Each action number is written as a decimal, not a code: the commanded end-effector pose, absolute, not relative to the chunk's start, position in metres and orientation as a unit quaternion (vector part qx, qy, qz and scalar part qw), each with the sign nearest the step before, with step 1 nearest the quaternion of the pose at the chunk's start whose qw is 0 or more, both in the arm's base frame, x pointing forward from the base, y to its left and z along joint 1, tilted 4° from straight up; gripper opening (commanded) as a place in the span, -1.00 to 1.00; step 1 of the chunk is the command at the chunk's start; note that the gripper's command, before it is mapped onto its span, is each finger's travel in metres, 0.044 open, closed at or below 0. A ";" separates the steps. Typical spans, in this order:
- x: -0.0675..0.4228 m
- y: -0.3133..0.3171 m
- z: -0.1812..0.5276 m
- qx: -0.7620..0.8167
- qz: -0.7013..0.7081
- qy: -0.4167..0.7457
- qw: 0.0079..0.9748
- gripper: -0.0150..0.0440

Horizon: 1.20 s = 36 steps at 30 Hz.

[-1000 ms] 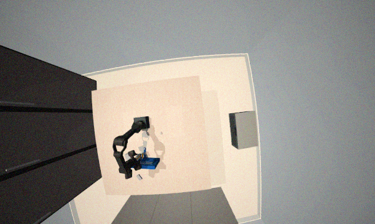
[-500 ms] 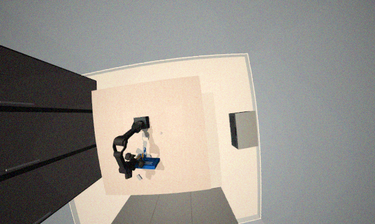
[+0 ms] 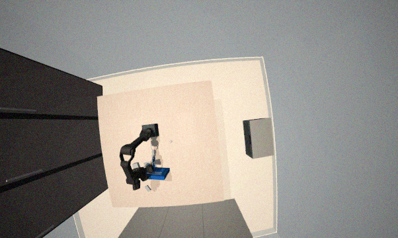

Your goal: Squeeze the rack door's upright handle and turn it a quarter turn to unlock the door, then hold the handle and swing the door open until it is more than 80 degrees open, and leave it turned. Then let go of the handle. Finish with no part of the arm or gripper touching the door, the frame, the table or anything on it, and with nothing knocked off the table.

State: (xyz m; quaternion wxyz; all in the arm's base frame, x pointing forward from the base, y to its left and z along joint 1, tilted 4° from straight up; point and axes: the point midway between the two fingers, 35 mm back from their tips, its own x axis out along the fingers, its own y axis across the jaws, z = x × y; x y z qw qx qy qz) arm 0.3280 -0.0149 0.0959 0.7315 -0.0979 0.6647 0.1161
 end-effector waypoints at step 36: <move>0.328 -0.014 0.095 -0.562 0.533 0.414 0.478 0.31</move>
